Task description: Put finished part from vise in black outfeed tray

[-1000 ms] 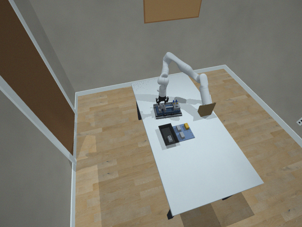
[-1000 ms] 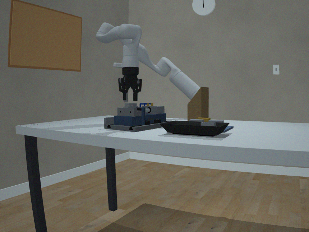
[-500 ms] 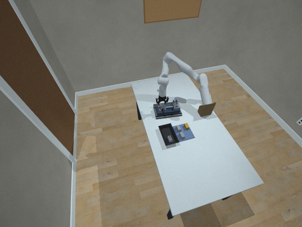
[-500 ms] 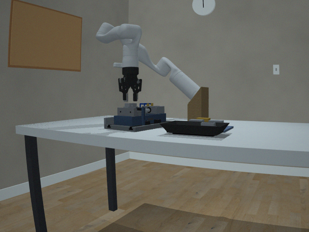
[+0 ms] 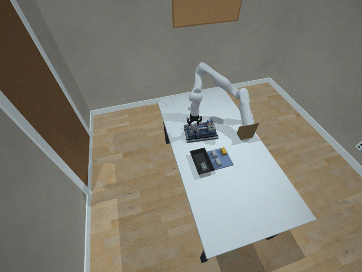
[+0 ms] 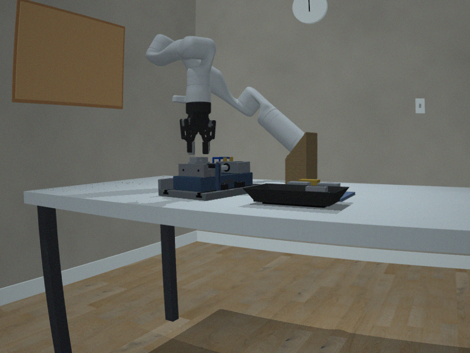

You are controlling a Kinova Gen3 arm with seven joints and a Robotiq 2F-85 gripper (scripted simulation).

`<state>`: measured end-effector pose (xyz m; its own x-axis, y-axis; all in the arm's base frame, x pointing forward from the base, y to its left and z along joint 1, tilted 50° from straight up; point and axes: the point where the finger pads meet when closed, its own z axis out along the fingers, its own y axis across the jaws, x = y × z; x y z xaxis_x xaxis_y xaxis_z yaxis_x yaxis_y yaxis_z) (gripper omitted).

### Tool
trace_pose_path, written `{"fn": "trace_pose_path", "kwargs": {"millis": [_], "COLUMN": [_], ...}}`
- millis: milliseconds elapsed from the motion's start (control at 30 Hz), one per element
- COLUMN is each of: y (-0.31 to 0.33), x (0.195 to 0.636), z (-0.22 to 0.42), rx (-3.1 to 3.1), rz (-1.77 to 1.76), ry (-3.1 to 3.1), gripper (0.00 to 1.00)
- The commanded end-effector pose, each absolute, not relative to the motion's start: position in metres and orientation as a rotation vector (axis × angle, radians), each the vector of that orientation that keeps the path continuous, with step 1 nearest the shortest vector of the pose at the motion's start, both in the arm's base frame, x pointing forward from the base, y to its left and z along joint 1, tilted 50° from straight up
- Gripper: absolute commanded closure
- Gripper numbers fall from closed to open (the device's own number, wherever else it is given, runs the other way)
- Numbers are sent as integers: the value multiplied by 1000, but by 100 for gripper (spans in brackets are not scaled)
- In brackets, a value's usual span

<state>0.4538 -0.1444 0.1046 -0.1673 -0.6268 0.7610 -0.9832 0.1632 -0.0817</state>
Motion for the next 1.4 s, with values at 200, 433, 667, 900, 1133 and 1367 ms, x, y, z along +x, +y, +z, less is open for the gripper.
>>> {"fn": "trace_pose_path", "kwargs": {"millis": [200,433,667,900,1133,1367], "y": [-144,-144,-144,-144,-144,-146], "x": [454,454,454,454,454,454], "z": [105,105,105,105,104,103], "rx": [1525,1525,1525,1525,1525,1525], "rz": [800,800,800,800,800,800], "ry": [-1868,-1868,-1868,-1868,-1868,-1868], "gripper": [33,33,33,33,33,33]}}
